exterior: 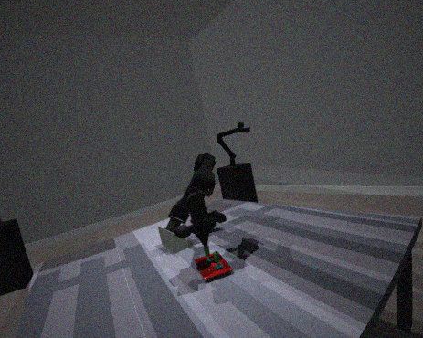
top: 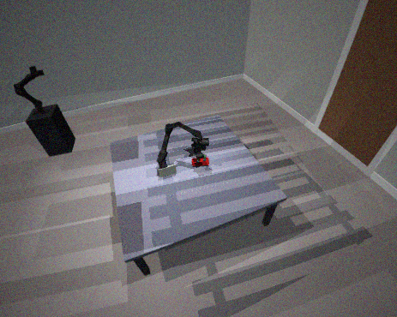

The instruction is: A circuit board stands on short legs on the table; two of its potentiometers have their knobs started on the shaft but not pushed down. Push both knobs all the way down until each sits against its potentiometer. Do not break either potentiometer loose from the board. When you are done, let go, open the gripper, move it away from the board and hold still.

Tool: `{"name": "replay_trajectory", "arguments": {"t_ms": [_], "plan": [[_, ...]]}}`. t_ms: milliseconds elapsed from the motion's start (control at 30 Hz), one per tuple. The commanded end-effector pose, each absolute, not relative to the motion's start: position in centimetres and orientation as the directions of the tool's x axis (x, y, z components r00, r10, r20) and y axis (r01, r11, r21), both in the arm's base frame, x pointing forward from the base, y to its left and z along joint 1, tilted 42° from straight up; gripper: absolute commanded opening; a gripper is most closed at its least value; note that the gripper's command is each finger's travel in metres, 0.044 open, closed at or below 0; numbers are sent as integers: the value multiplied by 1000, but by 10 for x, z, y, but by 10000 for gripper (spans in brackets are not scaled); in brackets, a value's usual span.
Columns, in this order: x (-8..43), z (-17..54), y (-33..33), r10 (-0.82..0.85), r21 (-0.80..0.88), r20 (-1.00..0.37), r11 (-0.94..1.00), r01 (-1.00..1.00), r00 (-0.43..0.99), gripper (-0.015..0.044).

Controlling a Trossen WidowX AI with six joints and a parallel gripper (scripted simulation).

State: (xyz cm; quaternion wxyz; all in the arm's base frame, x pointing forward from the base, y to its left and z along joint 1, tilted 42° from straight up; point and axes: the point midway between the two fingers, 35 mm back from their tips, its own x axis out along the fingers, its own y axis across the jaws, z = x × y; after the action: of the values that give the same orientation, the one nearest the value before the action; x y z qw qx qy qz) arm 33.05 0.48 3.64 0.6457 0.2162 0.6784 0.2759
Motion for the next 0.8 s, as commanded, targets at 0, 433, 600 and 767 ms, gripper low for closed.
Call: {"name": "replay_trajectory", "arguments": {"t_ms": [0, 433, 600, 767], "plan": [[330, 35, 6, 653, 657, -754, 752, -58, -72, 0], [330, 33, 9, 653, 657, -754, 752, -58, -72, 0], [330, 34, 7, 653, 657, -754, 752, -58, -72, 0], [330, 34, 7, 653, 657, -754, 752, -58, -72, 0]]}}
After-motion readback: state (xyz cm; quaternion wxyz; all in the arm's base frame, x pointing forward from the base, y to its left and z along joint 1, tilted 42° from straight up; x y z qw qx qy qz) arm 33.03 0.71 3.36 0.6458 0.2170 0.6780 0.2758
